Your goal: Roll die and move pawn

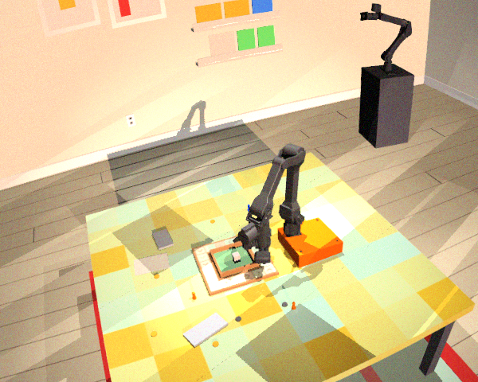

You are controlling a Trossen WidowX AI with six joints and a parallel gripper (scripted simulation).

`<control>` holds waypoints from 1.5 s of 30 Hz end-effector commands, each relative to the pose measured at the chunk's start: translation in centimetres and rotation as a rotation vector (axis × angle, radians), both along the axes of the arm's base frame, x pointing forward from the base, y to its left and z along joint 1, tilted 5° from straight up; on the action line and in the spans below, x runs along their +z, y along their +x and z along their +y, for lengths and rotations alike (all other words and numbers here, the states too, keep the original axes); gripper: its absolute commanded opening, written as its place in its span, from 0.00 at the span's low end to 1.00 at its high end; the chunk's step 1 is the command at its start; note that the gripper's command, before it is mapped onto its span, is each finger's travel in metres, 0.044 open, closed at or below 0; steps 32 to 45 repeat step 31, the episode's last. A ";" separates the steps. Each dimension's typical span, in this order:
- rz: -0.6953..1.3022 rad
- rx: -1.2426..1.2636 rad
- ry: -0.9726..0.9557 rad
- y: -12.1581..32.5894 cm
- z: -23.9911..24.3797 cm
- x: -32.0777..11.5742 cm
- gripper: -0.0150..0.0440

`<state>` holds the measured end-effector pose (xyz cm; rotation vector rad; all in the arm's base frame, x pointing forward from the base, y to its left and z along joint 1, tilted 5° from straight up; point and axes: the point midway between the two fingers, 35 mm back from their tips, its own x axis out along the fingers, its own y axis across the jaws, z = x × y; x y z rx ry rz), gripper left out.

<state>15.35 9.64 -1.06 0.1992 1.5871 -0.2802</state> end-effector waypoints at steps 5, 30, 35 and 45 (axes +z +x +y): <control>0.011 -0.001 -0.002 0.3 0.3 5.0 0.92; 0.032 0.392 0.014 2.1 -5.4 12.3 1.00; 0.032 0.392 0.014 2.1 -5.4 12.3 1.00; 0.032 0.392 0.014 2.1 -5.4 12.3 1.00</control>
